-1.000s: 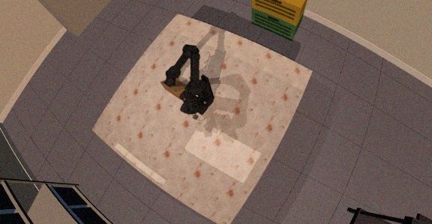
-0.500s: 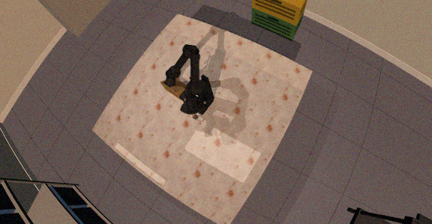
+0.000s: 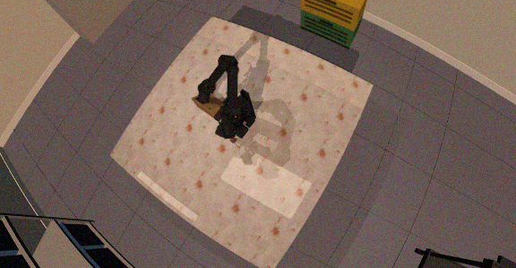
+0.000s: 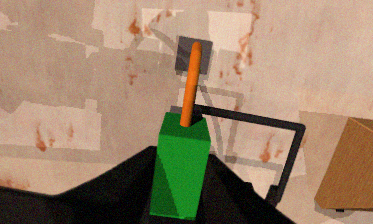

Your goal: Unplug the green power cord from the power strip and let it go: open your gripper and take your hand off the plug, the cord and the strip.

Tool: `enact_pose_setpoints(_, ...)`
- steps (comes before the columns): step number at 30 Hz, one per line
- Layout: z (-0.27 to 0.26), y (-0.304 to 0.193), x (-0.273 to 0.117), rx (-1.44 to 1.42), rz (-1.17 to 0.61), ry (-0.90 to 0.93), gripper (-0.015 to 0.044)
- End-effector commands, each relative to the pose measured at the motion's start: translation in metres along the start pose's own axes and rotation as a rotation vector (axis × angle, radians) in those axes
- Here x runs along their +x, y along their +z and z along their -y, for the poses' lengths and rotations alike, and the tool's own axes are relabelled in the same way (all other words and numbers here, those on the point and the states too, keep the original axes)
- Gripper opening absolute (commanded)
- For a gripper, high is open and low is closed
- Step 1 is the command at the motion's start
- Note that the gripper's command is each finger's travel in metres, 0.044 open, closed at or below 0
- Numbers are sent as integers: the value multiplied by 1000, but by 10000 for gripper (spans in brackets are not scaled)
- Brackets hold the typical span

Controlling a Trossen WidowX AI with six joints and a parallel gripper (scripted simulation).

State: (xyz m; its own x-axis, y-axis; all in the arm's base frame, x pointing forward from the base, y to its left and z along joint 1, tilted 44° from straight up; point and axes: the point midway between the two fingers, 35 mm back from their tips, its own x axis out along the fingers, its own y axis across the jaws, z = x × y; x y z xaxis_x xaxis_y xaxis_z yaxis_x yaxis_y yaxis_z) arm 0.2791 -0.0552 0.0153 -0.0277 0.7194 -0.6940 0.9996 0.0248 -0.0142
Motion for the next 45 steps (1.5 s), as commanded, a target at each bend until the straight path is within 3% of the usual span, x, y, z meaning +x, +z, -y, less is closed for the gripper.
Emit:
enact_pose_setpoints(1,0,24,-6,12,42,5,0)
enact_pose_setpoints(10,1,38,-8,13,42,6,0)
enact_pose_setpoints(23,-1,25,-3,13,38,8,341)
enact_pose_setpoints(27,-2,46,-9,13,41,9,440)
enact_pose_setpoints(32,0,84,-18,12,42,9,440)
enact_pose_setpoints(45,0,84,-18,12,42,9,440)
